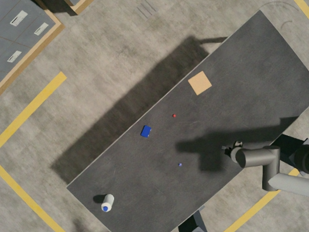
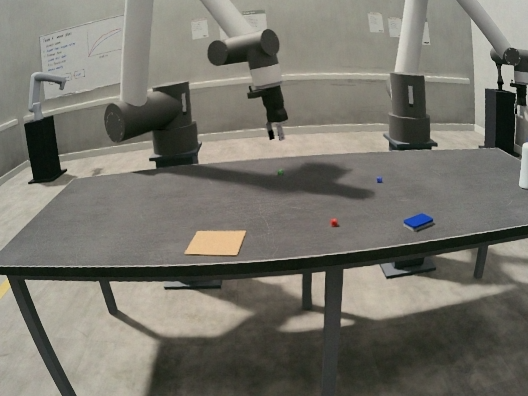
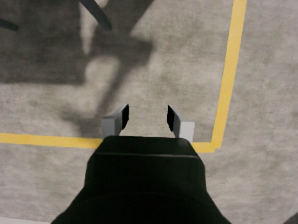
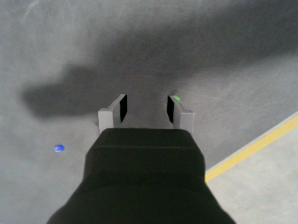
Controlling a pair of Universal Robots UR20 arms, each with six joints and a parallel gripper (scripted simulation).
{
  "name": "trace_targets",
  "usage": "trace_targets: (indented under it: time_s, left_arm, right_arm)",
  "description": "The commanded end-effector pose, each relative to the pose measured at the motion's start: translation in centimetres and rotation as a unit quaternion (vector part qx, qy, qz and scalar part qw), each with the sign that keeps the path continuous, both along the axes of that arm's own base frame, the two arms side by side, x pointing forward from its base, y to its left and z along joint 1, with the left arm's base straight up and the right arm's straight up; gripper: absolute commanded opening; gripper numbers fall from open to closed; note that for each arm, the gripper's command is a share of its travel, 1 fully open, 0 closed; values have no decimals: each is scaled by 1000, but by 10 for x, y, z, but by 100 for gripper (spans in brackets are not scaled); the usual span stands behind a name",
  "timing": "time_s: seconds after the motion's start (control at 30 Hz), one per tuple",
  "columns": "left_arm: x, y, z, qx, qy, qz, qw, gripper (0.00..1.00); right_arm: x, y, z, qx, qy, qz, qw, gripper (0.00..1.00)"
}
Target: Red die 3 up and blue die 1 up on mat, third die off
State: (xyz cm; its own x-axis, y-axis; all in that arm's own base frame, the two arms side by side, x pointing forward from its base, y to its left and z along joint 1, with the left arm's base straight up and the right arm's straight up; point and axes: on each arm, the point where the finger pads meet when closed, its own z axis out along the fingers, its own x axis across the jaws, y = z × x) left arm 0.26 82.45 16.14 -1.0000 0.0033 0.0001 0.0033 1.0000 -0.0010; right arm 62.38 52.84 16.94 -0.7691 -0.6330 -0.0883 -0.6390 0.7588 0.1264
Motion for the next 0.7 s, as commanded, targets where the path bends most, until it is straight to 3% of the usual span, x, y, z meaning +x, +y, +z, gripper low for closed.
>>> trace_targets:
  time_s: [0.0, 0.3, 0.67]
  left_arm:
    - [0, 0, 1, 0, 0, 0, 1000, 100]
    - [0, 0, 1, 0, 0, 0, 1000, 100]
    - [0, 0, 1, 0, 0, 0, 1000, 100]
  right_arm:
    - [-25, 0, -5, -34, -5, 30, 999, 100]
    - [-48, -2, -8, -66, -12, 62, 996, 100]
    - [-55, -3, -9, -76, -14, 73, 994, 100]
